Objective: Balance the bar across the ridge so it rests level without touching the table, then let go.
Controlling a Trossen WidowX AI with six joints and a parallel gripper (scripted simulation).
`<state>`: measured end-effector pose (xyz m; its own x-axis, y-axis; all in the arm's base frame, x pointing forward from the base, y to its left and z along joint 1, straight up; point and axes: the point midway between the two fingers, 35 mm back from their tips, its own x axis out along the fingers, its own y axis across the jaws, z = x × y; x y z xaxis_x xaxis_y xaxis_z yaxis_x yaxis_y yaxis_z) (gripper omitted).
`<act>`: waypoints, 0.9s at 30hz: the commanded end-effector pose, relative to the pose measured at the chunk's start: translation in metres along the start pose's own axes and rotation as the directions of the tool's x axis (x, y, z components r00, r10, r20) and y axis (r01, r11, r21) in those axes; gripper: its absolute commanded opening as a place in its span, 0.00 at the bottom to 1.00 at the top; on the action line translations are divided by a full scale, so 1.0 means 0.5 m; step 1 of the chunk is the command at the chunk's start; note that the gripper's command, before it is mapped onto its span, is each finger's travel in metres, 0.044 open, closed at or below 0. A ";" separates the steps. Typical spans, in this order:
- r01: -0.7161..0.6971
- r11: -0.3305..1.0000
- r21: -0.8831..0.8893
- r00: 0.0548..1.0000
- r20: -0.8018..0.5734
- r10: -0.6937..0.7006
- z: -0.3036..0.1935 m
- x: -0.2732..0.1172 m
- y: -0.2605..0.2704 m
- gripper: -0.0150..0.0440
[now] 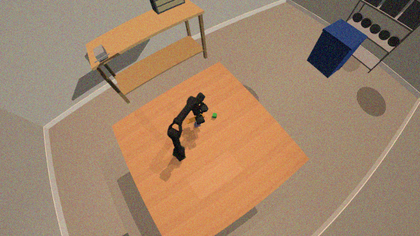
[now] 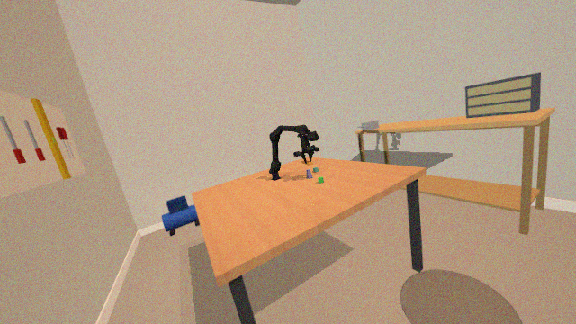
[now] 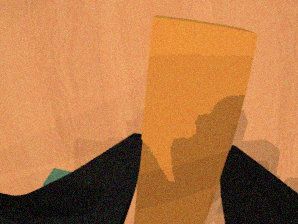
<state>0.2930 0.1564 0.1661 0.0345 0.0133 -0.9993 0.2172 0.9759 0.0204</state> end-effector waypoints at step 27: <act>0.000 1.000 0.005 1.000 -0.007 0.000 -0.004 0.076 -0.004 0.25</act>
<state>0.2925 0.1553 0.1289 0.0293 0.0103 -0.9995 0.2219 0.9749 0.0165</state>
